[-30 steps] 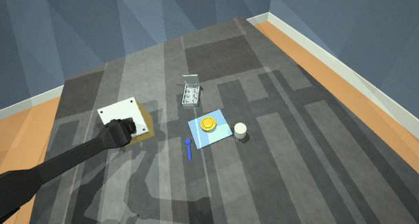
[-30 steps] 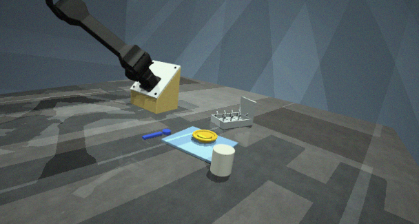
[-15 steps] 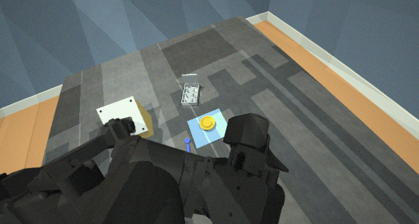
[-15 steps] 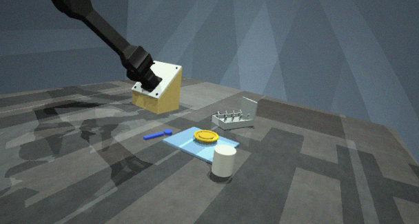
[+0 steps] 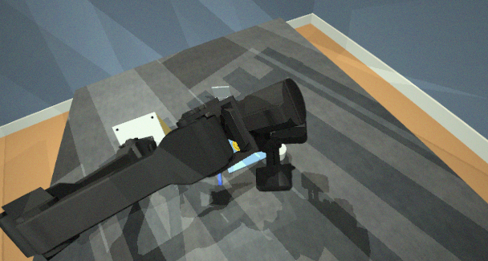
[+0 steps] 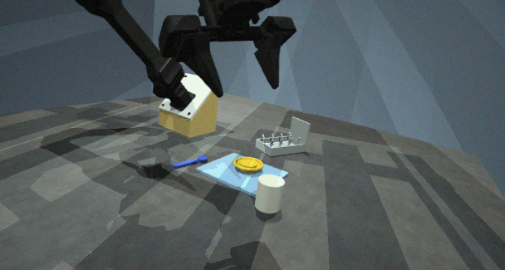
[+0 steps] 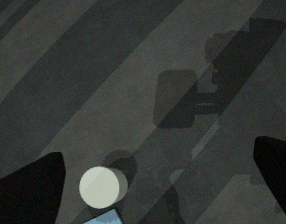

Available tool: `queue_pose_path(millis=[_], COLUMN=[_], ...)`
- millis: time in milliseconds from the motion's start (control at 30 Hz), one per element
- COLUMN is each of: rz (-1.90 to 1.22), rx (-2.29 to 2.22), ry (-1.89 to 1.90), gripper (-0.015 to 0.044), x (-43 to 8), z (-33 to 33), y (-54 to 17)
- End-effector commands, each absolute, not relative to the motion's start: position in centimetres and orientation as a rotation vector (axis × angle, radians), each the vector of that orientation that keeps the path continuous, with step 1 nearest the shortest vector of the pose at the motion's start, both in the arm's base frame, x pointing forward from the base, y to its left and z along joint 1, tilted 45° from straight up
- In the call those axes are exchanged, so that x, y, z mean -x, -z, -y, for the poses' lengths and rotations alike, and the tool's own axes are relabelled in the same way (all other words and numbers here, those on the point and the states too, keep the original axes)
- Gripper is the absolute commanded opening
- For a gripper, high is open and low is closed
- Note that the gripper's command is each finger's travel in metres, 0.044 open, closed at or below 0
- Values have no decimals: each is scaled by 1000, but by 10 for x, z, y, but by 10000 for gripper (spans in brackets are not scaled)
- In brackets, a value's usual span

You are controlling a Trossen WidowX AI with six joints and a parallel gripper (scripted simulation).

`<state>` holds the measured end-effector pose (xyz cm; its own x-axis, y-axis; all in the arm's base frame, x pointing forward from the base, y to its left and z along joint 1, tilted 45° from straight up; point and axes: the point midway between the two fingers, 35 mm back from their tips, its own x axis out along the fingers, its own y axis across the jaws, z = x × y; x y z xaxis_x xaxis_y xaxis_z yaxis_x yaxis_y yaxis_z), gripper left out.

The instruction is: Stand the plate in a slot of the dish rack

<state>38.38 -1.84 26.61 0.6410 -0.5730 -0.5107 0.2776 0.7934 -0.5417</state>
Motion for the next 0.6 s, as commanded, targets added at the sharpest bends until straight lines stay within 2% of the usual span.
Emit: queue_pose_path(millis=[0, 567], rz=[-868, -1399], rx=[475, 675], ry=[489, 517], gripper=[400, 400], x=[-382, -317], z=[12, 8], y=[-216, -71])
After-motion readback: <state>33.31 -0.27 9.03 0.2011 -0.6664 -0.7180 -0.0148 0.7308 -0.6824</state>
